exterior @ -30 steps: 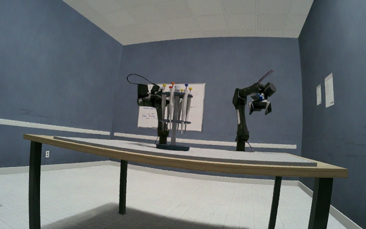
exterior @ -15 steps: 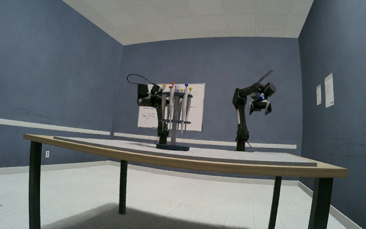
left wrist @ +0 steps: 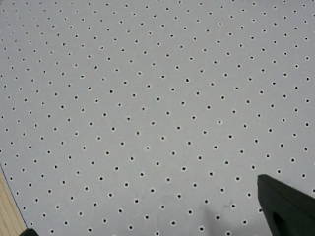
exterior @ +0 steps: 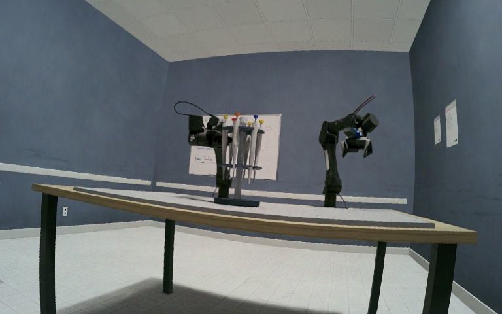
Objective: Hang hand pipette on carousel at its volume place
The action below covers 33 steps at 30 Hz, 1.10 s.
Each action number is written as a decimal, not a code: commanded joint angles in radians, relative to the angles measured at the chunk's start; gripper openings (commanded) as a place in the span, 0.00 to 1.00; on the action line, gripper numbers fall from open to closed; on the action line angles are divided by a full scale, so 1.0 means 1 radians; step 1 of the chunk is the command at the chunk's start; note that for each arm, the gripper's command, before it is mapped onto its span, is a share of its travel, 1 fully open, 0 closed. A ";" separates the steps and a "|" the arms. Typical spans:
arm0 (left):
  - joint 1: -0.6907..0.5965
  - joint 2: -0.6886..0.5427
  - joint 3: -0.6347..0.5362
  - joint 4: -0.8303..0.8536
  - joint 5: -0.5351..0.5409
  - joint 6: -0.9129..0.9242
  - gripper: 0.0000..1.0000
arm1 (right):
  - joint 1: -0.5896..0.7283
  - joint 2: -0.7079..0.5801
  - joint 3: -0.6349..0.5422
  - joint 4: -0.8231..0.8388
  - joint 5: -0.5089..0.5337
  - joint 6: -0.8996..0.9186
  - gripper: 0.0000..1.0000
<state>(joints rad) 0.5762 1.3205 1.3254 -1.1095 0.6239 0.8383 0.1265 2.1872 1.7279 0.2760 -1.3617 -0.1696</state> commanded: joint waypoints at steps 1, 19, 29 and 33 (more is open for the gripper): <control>0.006 -0.005 0.014 0.013 0.020 0.009 1.00 | 0.003 -0.024 0.010 0.016 -0.017 -0.007 0.12; 0.006 -0.005 0.014 0.013 0.020 0.009 1.00 | -0.002 -0.006 0.000 0.029 -0.018 -0.009 0.12; 0.006 -0.005 0.014 0.013 0.020 0.009 1.00 | -0.002 -0.010 0.003 0.031 -0.018 -0.008 0.12; 0.006 -0.005 0.014 0.013 0.020 0.009 1.00 | -0.002 -0.010 0.003 0.031 -0.018 -0.008 0.12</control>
